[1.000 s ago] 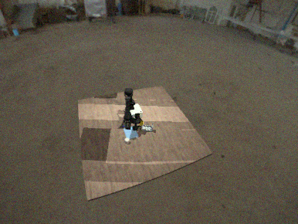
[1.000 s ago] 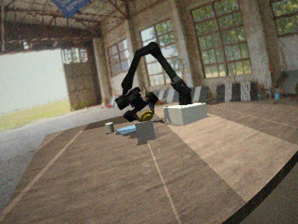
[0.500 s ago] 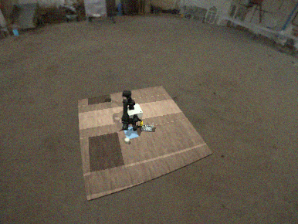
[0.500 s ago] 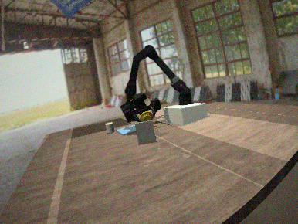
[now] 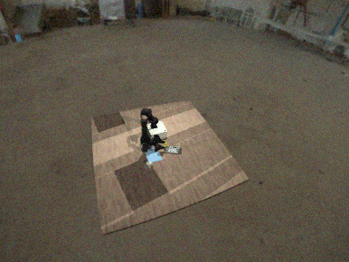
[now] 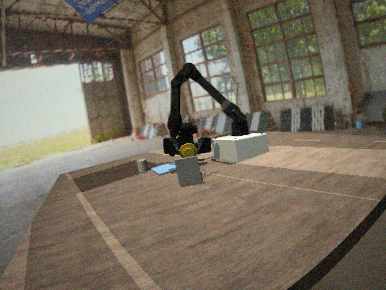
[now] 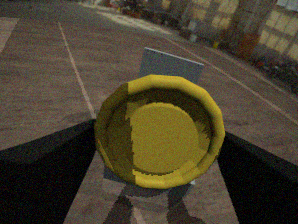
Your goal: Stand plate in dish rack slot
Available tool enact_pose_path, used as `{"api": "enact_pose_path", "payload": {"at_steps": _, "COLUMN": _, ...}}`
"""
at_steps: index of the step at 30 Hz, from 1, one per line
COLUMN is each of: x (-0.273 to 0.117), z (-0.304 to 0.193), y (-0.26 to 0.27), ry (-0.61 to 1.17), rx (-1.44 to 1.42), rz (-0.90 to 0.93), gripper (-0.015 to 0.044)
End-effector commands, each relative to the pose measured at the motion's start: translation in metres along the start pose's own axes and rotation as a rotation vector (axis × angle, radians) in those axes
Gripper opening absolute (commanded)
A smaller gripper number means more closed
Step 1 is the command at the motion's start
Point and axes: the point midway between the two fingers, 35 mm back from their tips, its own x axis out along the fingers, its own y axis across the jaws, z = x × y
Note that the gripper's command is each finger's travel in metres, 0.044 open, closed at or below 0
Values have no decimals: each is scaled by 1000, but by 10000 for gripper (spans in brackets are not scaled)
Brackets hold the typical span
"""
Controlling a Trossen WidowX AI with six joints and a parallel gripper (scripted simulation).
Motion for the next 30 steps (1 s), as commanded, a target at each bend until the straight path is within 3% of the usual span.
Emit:
{"api": "enact_pose_path", "payload": {"at_steps": 1, "x": -2, "z": 0, "y": 0, "ry": -37, "rx": -82, "rz": -54, "gripper": 0}}
{"api": "enact_pose_path", "payload": {"at_steps": 30, "x": 22, "z": 4, "y": -4, "ry": -31, "rx": -80, "rz": -48, "gripper": 0}}
